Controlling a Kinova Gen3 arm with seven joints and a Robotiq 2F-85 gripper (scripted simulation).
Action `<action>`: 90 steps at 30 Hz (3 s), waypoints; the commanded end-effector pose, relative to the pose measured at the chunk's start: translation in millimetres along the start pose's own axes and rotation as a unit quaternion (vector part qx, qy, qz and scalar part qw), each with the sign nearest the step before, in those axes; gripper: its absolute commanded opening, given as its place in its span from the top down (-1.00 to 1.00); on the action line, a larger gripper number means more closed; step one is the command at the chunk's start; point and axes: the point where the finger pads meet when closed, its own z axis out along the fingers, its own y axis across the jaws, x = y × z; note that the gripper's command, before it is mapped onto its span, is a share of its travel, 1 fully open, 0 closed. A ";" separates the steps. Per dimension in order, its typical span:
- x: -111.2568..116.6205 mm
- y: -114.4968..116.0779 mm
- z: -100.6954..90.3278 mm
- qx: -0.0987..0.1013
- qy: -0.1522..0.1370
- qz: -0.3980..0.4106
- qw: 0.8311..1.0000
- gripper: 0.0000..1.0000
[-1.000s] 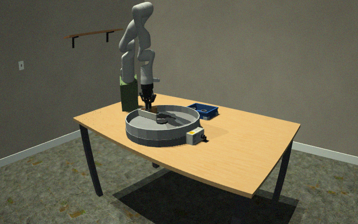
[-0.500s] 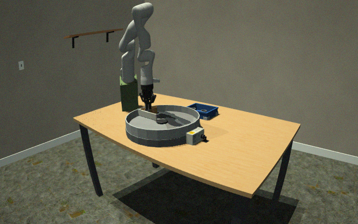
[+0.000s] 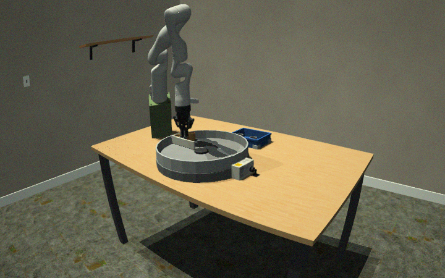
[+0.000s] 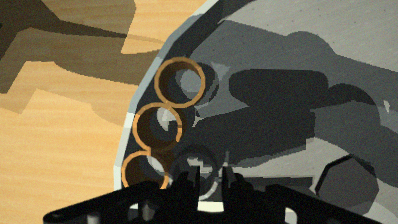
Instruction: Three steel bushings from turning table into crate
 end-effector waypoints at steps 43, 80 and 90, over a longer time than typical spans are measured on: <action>0.0 0.1 12.4 0.000 0.000 0.000 1.000 0.64; 0.0 2.9 13.1 -0.003 0.000 0.000 1.000 1.00; 0.0 2.9 13.1 -0.003 0.000 0.000 1.000 1.00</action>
